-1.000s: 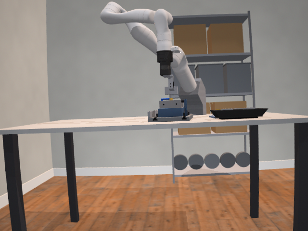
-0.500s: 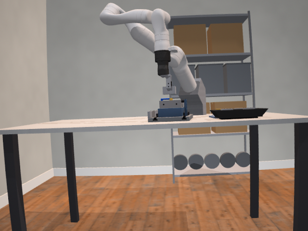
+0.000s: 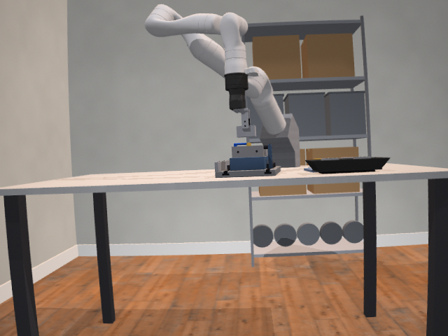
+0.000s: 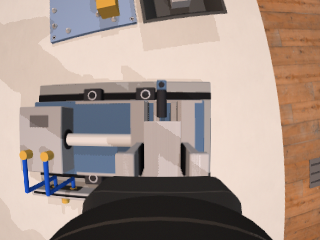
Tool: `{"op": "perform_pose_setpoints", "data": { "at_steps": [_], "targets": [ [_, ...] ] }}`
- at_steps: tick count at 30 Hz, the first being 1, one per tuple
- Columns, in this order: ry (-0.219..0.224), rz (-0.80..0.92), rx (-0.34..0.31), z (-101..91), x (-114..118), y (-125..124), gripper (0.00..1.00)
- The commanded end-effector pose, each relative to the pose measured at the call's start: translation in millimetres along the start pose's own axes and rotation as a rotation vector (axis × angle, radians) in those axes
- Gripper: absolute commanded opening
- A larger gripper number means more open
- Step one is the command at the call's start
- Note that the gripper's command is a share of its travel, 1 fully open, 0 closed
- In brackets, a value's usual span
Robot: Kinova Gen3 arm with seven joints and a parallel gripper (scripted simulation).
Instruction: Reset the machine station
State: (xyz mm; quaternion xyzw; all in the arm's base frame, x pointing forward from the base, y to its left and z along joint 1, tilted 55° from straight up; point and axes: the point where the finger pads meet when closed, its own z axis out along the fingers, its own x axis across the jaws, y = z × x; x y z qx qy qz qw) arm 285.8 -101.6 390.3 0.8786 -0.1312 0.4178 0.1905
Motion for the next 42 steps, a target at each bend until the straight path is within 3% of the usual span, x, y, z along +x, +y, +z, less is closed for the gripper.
{"op": "perform_pose_setpoints", "data": {
  "at_steps": [1,42],
  "targets": [
    [0.001,0.0,0.0,-0.3,0.3,-0.1,0.0],
    [0.001,0.0,0.0,6.8,0.4,0.1,0.0]
  ]
}}
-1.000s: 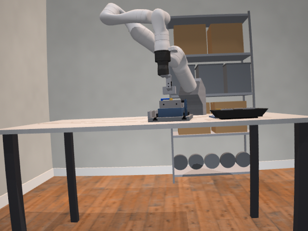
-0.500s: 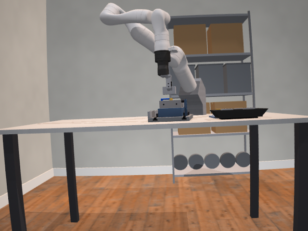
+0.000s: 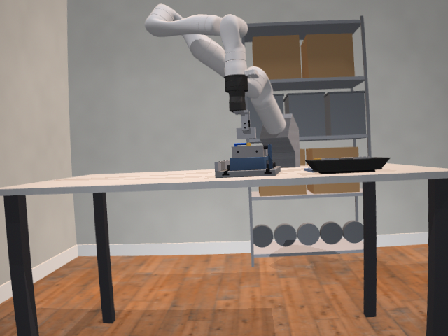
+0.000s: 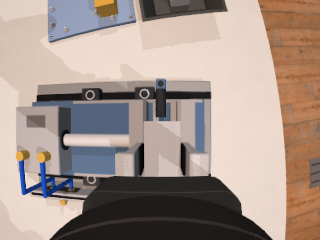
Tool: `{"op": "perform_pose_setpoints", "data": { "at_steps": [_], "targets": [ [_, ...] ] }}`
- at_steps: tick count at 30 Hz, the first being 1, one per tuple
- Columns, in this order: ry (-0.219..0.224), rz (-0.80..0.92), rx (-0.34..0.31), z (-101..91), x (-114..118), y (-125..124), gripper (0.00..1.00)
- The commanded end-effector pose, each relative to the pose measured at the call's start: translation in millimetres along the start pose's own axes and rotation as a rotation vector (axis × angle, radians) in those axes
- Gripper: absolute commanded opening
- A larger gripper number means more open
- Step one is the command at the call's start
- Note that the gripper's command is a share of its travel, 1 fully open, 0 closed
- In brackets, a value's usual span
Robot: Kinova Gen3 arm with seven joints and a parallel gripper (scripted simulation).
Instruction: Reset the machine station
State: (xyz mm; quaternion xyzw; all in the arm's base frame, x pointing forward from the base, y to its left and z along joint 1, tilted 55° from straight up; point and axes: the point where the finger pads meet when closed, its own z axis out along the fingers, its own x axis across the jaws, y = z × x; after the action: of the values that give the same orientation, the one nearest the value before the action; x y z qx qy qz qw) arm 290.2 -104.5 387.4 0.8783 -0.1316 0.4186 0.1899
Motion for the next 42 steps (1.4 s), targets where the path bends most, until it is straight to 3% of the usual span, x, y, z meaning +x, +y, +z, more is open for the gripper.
{"op": "perform_pose_setpoints", "data": {
  "at_steps": [1,42],
  "targets": [
    [-0.001,-0.001,0.0,1.5,-0.3,-0.1,0.0],
    [-0.001,-0.001,0.0,17.9,0.0,0.3,0.0]
  ]
}}
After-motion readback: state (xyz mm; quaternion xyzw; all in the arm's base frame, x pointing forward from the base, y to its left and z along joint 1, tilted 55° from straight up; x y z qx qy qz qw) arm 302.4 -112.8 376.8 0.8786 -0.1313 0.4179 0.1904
